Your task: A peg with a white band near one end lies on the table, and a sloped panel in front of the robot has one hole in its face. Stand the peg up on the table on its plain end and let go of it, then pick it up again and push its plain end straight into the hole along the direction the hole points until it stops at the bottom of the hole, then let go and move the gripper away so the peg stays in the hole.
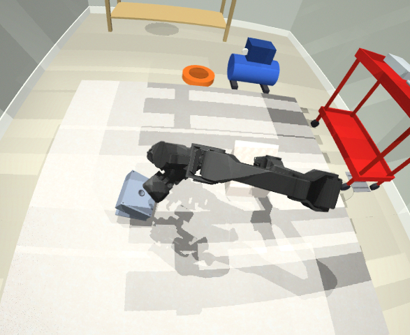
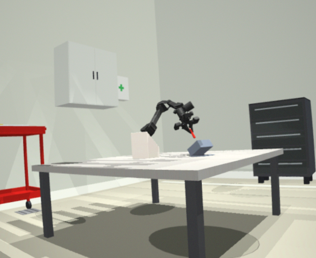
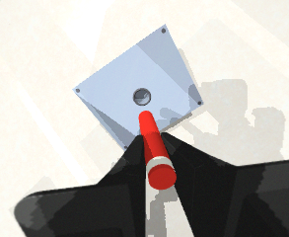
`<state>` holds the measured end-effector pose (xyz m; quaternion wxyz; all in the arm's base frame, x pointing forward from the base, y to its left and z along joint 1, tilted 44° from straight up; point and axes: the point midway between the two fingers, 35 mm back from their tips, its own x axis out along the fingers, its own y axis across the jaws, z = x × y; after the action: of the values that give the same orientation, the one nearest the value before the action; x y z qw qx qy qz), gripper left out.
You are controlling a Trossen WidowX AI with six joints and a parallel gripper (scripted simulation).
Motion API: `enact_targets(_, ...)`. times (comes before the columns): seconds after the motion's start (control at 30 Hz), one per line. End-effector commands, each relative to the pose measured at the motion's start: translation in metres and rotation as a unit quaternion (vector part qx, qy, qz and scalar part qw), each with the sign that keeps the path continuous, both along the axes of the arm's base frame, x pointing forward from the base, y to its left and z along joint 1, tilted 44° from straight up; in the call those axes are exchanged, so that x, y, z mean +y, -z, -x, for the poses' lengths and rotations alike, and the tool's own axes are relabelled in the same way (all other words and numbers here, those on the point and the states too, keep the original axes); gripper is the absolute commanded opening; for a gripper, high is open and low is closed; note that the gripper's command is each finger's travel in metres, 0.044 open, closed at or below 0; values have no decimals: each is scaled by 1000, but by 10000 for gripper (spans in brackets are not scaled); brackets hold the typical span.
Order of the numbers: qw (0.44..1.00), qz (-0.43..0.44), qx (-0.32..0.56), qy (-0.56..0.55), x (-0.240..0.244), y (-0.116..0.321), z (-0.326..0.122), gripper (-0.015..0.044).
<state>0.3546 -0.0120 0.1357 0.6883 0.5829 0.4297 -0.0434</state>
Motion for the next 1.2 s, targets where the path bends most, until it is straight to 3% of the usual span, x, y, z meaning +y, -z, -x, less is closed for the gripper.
enact_targets(0.0, 1000, -2, 4, 6, 2, 8, -6, 0)
enact_targets(1.17, 1000, 1, -4, 8, 17, 29, -29, 0)
